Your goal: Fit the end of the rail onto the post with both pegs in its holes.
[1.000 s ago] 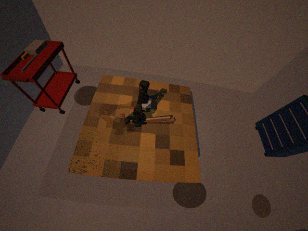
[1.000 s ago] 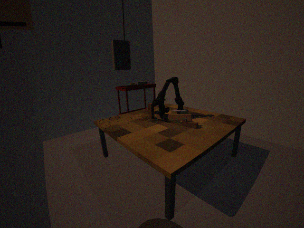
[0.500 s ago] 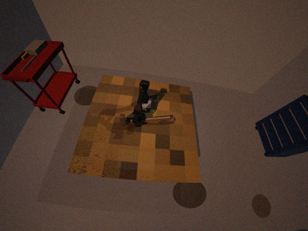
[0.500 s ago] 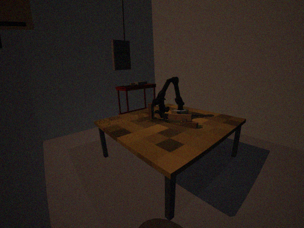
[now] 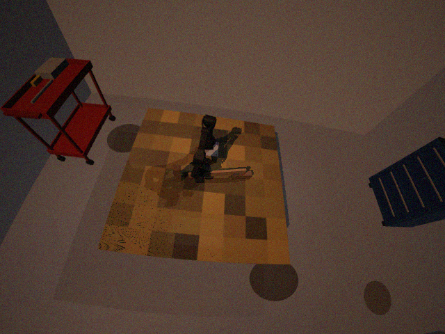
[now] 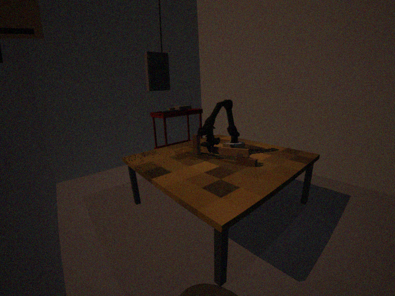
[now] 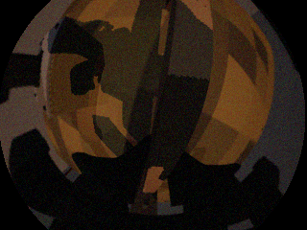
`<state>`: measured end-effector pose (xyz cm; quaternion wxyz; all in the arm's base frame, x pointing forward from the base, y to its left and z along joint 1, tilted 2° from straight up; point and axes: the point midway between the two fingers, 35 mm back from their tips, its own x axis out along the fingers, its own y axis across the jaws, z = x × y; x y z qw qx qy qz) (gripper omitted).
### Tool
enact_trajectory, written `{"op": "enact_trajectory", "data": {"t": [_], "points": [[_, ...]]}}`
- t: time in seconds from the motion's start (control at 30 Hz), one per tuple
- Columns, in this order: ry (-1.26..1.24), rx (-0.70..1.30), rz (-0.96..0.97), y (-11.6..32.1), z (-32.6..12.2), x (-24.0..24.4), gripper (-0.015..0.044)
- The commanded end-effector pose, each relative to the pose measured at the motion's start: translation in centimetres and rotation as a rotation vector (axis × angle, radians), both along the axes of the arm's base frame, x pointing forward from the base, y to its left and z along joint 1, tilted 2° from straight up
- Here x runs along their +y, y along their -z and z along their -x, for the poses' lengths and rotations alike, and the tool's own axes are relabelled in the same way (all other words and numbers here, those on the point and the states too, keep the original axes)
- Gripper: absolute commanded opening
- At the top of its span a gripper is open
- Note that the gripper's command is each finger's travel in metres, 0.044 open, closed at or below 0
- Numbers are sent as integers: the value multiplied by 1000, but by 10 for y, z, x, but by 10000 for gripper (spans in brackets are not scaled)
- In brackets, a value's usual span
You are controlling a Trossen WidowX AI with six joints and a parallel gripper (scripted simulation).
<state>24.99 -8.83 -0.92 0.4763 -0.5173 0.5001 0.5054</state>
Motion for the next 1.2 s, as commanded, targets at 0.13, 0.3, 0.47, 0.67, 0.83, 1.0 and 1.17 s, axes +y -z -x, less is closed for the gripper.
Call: {"op": "enact_trajectory", "data": {"t": [0.13,0.3,0.47,0.67,0.83,1.0,1.17], "points": [[1,-11,-4,-7,-2,1,0],[1,-11,-4,-9,-2,1,0],[1,-11,-4,-12,-2,1,0],[1,-11,-4,-15,-2,1,0],[1,-11,-4,-17,-2,1,0],[1,-11,-4,-20,-2,1,0],[1,-11,-4,-22,-2,1,0]]}}
